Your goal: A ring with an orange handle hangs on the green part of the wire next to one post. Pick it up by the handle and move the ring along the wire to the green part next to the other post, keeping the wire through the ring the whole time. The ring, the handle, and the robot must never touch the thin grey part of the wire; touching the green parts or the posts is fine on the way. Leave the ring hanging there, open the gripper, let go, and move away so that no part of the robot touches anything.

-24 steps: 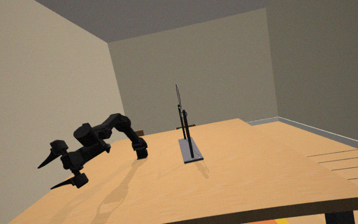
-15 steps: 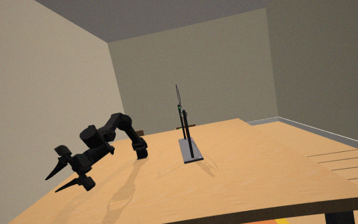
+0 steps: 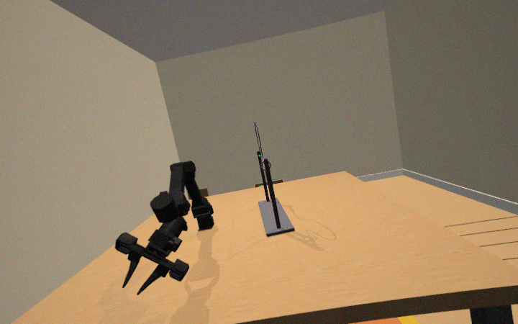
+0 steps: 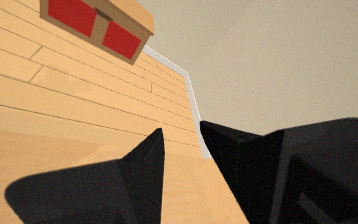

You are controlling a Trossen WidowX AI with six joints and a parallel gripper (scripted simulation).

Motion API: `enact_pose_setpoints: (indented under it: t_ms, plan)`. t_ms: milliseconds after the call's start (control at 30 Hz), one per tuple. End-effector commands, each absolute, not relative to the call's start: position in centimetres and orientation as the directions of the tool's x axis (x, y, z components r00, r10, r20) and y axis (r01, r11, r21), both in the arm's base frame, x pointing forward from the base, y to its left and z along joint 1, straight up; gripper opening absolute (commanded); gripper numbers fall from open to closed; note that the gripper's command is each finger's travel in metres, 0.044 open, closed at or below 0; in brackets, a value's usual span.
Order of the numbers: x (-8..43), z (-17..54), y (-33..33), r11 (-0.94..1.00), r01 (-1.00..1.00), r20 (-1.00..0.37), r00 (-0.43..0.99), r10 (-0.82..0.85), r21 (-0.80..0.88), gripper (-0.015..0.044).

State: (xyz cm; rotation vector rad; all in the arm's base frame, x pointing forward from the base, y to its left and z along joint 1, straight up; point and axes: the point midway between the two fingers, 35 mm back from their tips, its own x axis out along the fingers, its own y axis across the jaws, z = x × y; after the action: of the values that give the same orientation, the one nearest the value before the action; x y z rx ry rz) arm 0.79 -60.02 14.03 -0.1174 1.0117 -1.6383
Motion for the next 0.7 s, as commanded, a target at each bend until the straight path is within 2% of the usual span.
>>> enact_pose_setpoints:
  t_ms: [0, 333, 667]
  plan:
    - [4.1, 12.8, -58.9, 0.103, 0.798, -0.420, -0.197, -0.886, -0.593, 0.0160]
    - [11.5, 10.3, -54.6, 0.341, 0.826, -0.379, 0.169, -0.910, -0.449, 0.0160]
    - [17.8, 8.9, -47.2, 0.594, 0.736, -0.301, 0.515, -0.803, -0.325, 0.0160]
